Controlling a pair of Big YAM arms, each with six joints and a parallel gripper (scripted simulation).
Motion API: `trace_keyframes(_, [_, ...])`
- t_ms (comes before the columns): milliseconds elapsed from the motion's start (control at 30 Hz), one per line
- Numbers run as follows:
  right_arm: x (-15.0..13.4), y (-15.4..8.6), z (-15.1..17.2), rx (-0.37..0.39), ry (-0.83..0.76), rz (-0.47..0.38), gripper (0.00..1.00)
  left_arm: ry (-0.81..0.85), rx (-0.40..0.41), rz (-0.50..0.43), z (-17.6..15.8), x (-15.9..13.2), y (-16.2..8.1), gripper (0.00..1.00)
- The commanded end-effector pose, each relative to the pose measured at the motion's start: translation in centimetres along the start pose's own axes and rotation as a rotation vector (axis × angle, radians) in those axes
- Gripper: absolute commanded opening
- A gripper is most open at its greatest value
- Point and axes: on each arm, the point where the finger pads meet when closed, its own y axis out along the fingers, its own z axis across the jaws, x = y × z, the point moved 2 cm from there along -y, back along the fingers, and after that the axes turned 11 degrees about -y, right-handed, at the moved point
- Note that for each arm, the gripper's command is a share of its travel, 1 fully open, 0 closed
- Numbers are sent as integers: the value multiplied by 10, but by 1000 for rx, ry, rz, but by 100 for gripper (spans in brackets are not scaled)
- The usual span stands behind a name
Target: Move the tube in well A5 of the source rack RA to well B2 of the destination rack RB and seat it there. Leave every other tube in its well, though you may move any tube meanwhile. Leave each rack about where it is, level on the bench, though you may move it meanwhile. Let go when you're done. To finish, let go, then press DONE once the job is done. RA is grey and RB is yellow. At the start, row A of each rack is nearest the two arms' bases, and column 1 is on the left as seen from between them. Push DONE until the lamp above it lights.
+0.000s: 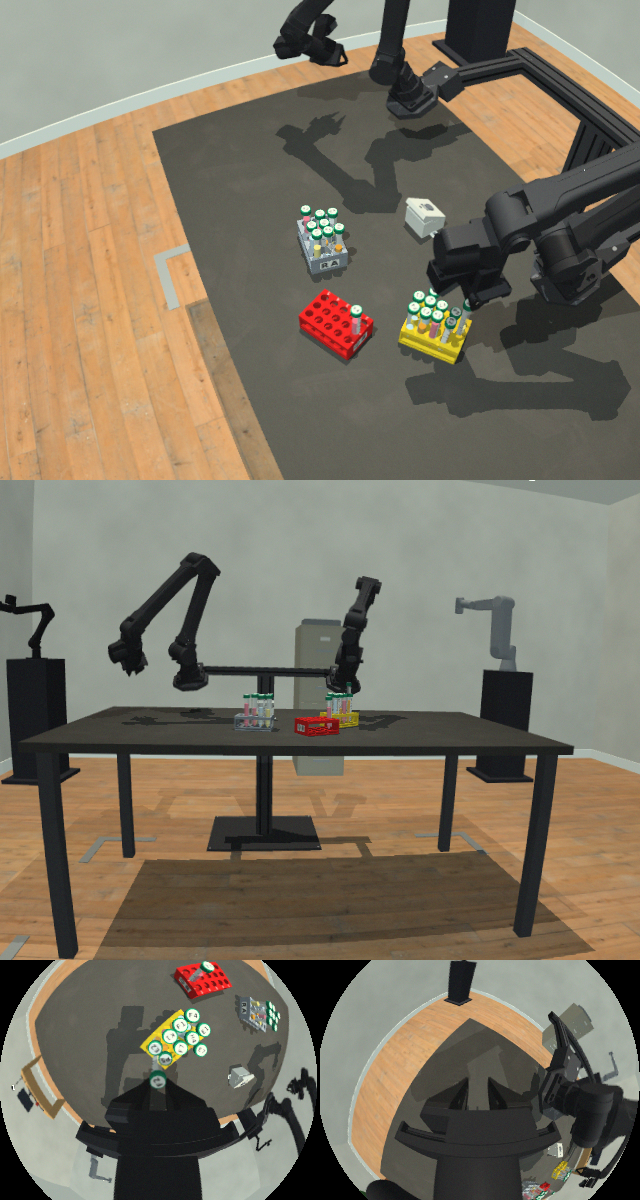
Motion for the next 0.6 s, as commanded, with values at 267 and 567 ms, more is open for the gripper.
trace_keyframes(267, [3, -5, 6, 15, 10, 0, 30, 0, 3, 5, 3, -2, 10, 0])
trace_keyframes(567, [3, -5, 6, 15, 10, 0, 30, -1, 3, 5, 4, -2, 13, 0])
